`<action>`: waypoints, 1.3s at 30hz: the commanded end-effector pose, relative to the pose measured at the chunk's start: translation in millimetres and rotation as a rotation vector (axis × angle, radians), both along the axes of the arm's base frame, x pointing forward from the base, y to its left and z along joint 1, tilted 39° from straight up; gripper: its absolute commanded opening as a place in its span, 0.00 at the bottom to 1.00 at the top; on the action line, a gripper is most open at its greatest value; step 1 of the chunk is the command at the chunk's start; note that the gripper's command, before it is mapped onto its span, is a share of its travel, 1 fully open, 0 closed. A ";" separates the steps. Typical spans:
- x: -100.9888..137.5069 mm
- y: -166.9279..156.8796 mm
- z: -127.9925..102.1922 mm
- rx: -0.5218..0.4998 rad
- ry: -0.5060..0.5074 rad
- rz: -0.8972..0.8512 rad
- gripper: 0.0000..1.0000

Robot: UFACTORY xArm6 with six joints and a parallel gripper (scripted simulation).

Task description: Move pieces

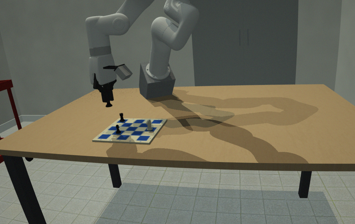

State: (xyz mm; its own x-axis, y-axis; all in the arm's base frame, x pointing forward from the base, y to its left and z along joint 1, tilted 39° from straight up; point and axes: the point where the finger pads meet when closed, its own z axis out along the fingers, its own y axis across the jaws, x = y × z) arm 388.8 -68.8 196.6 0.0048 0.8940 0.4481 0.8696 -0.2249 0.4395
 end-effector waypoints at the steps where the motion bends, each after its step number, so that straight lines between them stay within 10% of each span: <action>1: -4.3 -2.2 7.4 0.004 0.001 0.003 0.00; 8: -7.2 1.0 8.0 0.000 -0.002 0.009 0.00; 21: -81.5 70.1 -3.9 -0.090 -0.073 0.151 0.00; 39: -83.3 72.6 -6.3 -0.093 -0.076 0.156 0.00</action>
